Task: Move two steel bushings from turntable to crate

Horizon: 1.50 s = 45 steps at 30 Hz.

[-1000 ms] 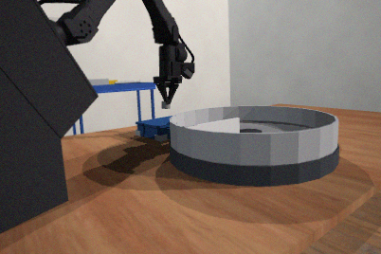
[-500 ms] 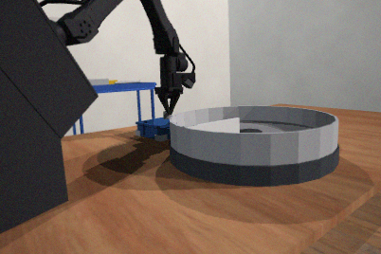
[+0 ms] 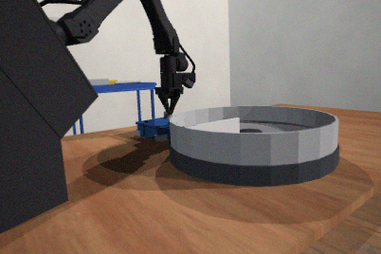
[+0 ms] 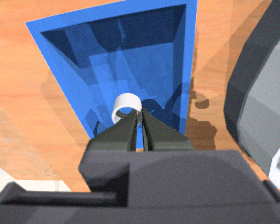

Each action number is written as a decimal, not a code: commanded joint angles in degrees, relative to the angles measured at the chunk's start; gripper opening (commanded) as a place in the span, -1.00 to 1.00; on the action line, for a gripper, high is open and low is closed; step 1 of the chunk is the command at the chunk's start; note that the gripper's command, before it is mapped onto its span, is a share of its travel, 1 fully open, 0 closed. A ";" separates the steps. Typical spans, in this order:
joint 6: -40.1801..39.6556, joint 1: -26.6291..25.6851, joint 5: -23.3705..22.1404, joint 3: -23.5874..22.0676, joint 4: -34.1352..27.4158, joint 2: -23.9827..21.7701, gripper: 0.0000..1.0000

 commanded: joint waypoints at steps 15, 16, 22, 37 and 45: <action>0.41 0.73 0.79 0.29 1.06 -2.04 -1.00; 0.42 0.73 0.79 0.28 1.07 -2.03 -1.00; 0.54 0.82 0.87 -0.35 1.28 -1.83 -1.00; 0.51 0.62 0.95 -0.78 1.45 -1.69 -1.00; 0.51 0.62 0.95 -0.78 1.45 -1.69 -1.00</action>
